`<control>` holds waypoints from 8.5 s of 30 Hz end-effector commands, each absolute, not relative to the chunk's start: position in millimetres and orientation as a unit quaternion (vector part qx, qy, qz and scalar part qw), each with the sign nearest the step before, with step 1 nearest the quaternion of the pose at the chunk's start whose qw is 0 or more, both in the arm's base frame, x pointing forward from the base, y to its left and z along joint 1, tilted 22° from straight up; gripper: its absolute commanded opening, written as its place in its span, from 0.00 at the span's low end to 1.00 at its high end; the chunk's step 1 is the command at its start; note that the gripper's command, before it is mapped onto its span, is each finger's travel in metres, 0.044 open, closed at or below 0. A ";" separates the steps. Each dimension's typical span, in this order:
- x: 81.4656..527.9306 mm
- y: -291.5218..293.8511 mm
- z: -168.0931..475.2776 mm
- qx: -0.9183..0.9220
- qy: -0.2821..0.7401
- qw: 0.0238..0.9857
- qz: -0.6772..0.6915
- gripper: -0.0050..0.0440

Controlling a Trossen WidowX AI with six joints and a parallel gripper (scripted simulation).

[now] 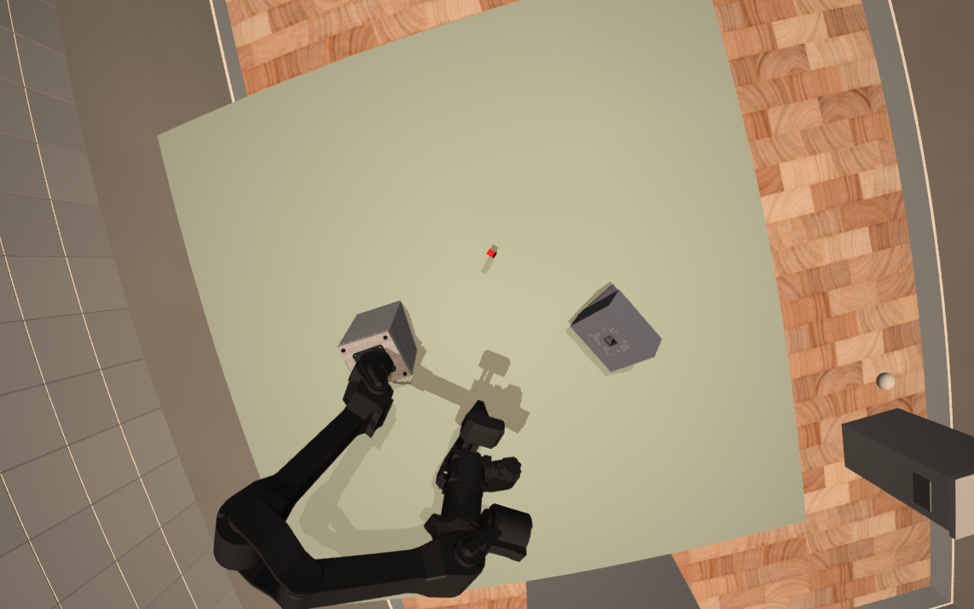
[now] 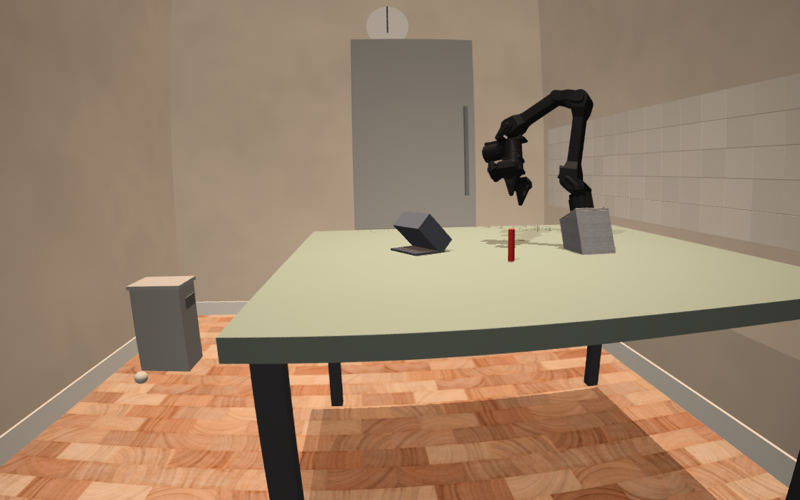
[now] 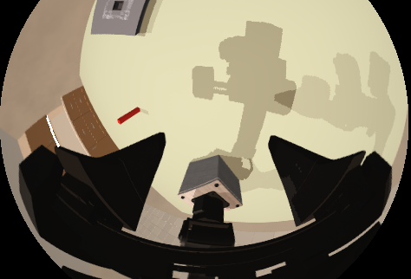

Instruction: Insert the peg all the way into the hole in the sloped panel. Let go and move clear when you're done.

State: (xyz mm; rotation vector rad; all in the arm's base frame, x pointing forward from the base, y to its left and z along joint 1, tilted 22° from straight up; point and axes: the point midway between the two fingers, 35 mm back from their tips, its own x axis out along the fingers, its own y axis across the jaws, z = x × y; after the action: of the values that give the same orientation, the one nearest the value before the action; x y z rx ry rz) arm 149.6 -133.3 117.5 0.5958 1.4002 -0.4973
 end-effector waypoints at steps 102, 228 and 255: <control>294.8 71.4 19.5 -0.240 0.726 0.642 0.052 1.00; 288.5 123.1 -21.5 -0.337 0.701 0.622 0.093 0.10; 312.2 97.3 21.7 -0.333 0.700 0.624 0.098 0.10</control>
State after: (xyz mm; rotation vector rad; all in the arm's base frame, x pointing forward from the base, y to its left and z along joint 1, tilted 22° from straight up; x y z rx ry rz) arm 300.3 103.3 7.6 -0.7804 1.6414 0.2273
